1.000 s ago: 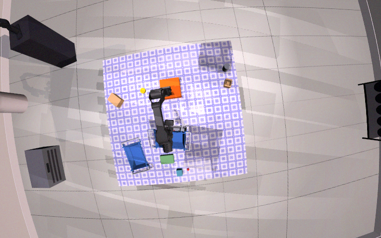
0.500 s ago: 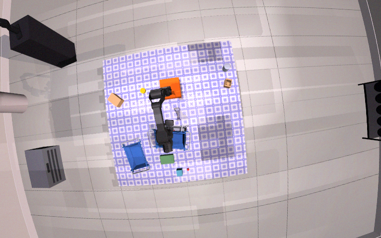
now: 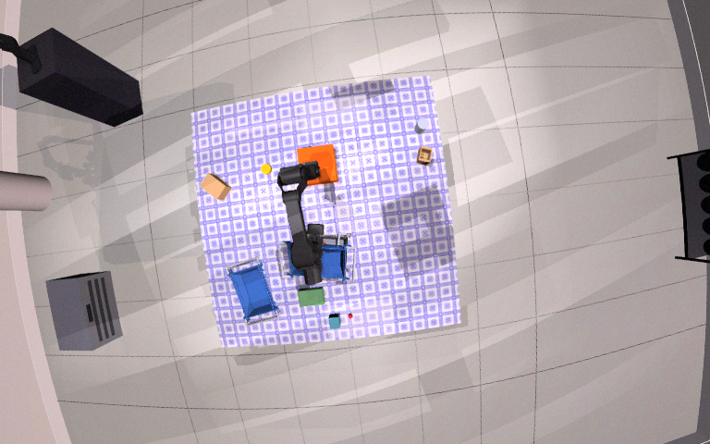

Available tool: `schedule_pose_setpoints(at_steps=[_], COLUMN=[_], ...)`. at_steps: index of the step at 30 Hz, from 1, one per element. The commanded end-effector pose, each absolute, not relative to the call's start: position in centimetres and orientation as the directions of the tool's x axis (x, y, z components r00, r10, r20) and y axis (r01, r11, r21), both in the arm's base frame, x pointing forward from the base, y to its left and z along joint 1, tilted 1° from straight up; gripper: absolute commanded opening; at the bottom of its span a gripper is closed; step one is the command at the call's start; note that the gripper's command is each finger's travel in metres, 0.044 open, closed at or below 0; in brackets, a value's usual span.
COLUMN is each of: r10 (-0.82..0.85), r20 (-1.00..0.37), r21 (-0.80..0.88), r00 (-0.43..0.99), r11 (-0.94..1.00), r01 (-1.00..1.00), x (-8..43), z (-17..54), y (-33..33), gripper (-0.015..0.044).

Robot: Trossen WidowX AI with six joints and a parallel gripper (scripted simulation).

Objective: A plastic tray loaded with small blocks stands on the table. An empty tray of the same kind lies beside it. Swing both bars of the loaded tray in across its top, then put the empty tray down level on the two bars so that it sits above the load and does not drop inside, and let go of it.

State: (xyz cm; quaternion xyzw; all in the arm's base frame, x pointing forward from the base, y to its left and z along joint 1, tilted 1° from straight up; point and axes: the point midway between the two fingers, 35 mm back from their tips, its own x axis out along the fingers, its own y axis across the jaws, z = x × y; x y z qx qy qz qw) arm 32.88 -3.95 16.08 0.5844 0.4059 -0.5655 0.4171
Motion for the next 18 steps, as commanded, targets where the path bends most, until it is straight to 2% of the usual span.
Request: schedule_pose_setpoints(at_steps=[1, 18], r10=[0.001, 0.001], r20=[-0.999, -0.999], r21=[0.042, 0.042], r00=[0.045, 0.045], r11=[-0.327, -0.327], r01=[0.944, 0.944], x=[33.1, 33.2], z=[15.8, 13.2], y=[-4.0, -4.0], gripper=[0.0000, 0.0000])
